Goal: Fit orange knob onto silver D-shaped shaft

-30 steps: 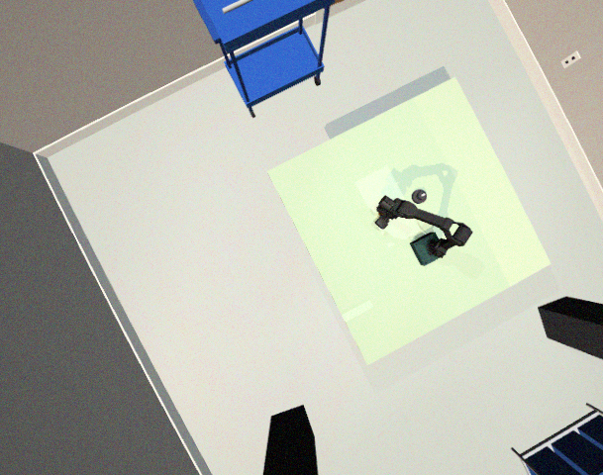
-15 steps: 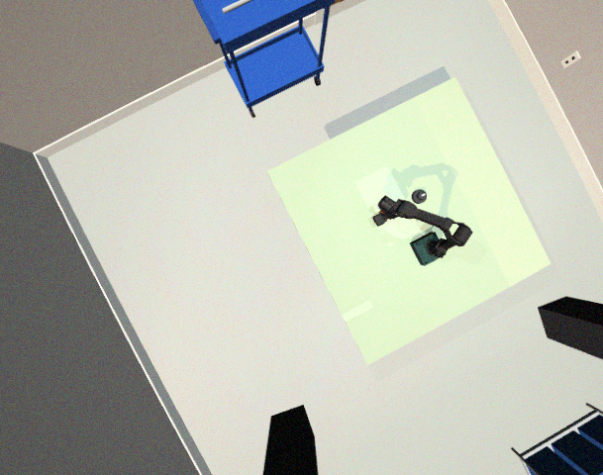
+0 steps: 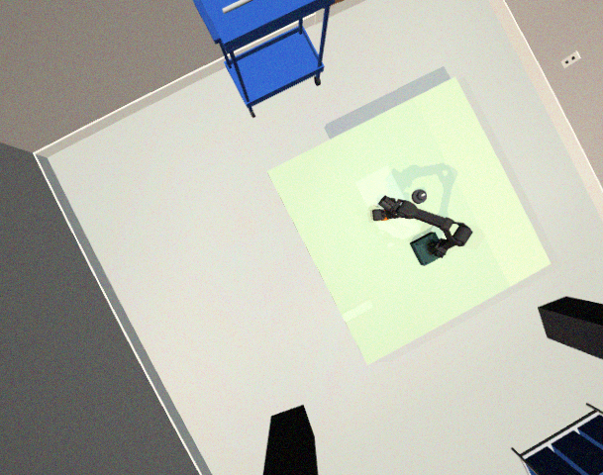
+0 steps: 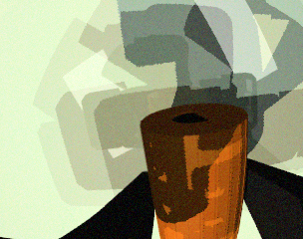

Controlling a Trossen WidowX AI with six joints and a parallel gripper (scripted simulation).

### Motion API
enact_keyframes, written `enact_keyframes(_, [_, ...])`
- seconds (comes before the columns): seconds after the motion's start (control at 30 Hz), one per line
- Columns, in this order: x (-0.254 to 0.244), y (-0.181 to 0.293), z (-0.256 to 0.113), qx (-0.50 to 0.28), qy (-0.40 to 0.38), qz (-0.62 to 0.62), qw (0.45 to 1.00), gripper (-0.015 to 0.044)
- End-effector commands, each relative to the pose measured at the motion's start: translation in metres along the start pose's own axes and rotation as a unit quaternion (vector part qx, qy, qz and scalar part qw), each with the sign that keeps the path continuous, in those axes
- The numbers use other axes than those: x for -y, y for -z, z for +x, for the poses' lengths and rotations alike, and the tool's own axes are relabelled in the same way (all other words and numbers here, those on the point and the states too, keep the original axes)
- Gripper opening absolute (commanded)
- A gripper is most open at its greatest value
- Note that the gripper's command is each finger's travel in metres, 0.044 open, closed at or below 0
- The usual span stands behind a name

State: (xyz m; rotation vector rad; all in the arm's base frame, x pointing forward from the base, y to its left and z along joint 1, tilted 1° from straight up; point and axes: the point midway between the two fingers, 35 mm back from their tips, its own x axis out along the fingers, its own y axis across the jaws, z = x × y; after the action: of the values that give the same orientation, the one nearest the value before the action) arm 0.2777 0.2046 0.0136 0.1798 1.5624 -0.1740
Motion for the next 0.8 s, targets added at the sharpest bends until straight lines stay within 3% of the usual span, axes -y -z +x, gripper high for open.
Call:
enact_keyframes(0.0, [-0.0015,-0.0005,-0.0019,0.000,-0.004,0.019,1.000,0.0179])
enact_keyframes(0.37, [-0.0015,-0.0006,-0.0019,-0.001,-0.003,0.196,0.981,0.0179])
enact_keyframes(0.77, [-0.0015,-0.0006,-0.0019,-0.001,-0.003,0.311,0.950,0.0179])
